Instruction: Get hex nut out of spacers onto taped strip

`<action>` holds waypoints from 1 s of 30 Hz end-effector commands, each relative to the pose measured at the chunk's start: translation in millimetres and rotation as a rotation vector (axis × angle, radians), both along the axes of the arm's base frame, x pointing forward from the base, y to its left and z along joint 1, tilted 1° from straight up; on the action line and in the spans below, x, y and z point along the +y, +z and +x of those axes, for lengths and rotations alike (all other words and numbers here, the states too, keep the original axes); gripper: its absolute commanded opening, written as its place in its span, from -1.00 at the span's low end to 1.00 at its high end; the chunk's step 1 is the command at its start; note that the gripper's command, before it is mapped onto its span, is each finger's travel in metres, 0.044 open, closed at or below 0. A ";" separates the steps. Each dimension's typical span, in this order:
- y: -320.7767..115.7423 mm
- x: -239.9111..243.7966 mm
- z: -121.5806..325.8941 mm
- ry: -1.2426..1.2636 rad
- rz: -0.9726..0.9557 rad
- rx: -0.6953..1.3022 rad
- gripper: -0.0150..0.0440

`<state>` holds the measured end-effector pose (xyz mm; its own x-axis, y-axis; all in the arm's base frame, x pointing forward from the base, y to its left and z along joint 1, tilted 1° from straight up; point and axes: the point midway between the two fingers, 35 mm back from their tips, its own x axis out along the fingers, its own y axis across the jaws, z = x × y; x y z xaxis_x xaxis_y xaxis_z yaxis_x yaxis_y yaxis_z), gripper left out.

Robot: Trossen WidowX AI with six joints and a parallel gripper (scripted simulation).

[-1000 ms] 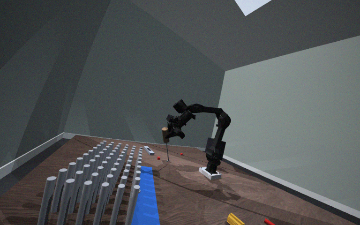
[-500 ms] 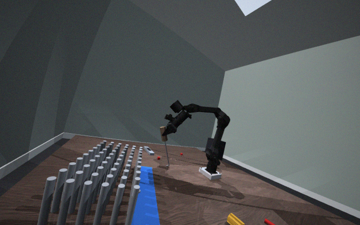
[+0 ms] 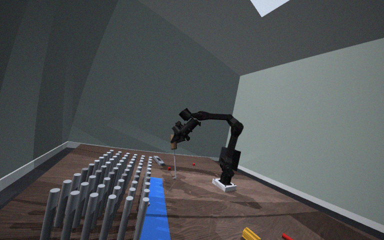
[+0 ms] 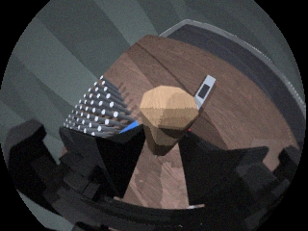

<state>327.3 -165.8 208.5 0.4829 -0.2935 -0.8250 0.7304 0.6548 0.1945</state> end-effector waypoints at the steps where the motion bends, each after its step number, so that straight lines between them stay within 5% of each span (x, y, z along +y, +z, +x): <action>1: 1.6 -10.8 -2.2 -0.104 0.060 -0.037 -0.49; 30: -2.3 -98.6 -41.5 -0.941 0.523 -0.313 -0.49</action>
